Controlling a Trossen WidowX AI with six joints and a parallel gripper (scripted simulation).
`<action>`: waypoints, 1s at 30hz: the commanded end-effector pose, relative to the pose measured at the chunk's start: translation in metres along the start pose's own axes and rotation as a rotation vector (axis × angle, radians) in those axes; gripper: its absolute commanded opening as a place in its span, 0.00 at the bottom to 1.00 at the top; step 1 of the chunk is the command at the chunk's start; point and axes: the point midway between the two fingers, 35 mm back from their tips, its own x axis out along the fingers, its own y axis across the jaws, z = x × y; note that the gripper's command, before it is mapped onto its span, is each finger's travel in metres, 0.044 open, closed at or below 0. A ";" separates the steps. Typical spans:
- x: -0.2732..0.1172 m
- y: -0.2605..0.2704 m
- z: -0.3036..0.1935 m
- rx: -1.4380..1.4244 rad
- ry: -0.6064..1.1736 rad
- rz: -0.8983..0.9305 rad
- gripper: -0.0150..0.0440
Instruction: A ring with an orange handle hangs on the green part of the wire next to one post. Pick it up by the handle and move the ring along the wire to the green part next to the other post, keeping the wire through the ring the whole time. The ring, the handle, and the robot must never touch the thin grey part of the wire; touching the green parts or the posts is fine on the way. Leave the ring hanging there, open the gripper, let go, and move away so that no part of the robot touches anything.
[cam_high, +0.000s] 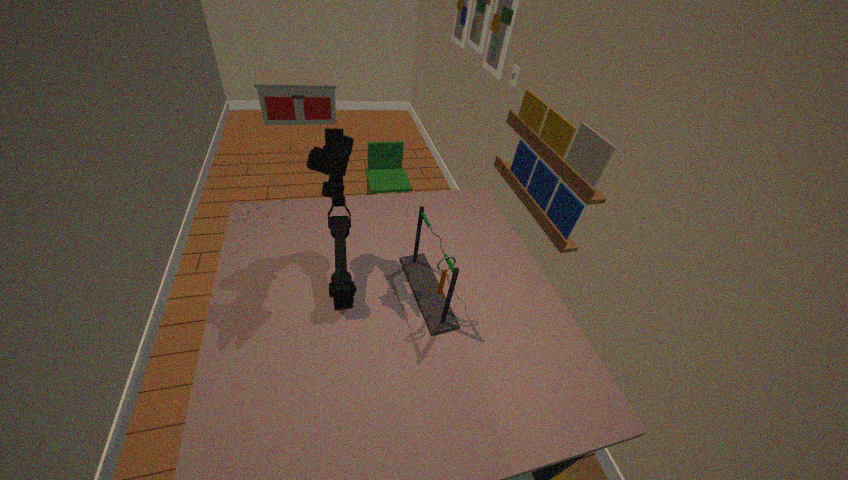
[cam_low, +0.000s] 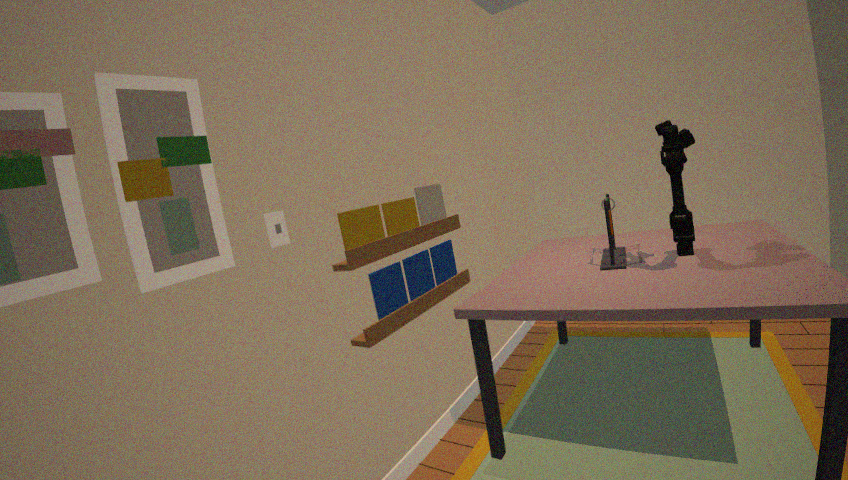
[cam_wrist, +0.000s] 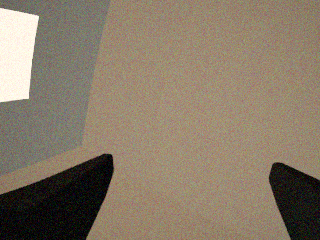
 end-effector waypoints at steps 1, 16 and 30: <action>0.002 0.000 0.000 -0.004 0.005 -0.001 0.89; 0.167 -0.054 -0.054 -0.331 0.415 0.009 0.53; 0.229 -0.128 -0.124 -0.435 0.694 0.075 0.53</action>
